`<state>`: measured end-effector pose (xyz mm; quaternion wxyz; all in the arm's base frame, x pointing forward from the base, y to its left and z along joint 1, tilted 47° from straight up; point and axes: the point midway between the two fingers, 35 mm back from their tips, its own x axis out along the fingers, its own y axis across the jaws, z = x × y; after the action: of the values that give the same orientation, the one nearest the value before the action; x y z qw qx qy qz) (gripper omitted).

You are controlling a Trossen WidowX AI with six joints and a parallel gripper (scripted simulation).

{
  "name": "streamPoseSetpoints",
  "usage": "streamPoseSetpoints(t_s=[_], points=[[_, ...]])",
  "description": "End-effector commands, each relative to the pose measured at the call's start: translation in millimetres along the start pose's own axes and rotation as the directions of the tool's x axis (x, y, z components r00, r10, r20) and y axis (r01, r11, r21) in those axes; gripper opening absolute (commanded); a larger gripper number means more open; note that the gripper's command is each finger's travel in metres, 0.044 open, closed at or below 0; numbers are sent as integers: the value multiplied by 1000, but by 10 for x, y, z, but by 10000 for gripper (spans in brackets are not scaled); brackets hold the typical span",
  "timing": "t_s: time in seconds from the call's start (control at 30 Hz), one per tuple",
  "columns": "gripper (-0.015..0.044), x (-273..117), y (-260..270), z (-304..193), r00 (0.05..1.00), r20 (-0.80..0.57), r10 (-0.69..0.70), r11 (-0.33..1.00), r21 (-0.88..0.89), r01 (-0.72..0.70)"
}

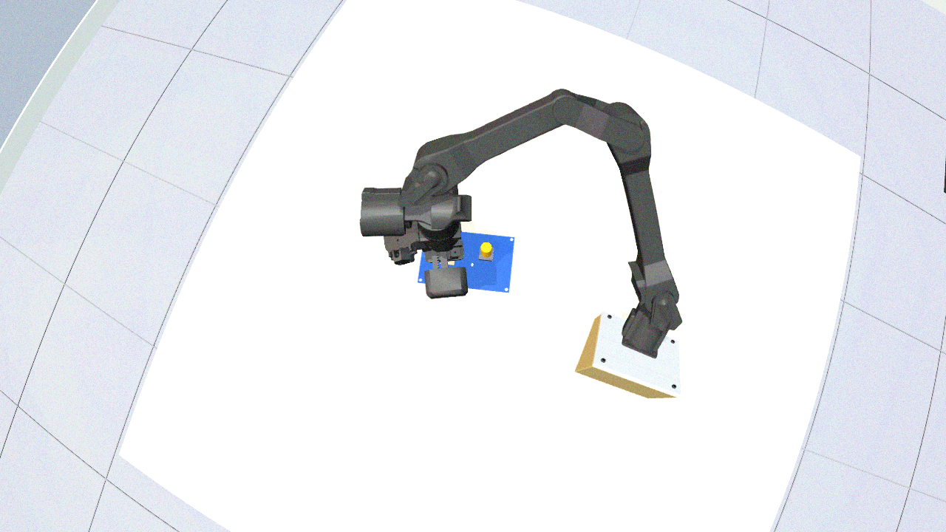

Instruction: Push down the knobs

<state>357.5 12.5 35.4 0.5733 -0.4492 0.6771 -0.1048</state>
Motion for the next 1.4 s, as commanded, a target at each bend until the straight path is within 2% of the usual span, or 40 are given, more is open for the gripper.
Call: streamPoseSetpoints(t_s=[0.0, 1.37], points=[[0, 64, -20, -5, 1000, -5, 2, 1000, 6, -2], [0, 216, -21, -6, 1000, -5, 1, 1000, 6, -1]])
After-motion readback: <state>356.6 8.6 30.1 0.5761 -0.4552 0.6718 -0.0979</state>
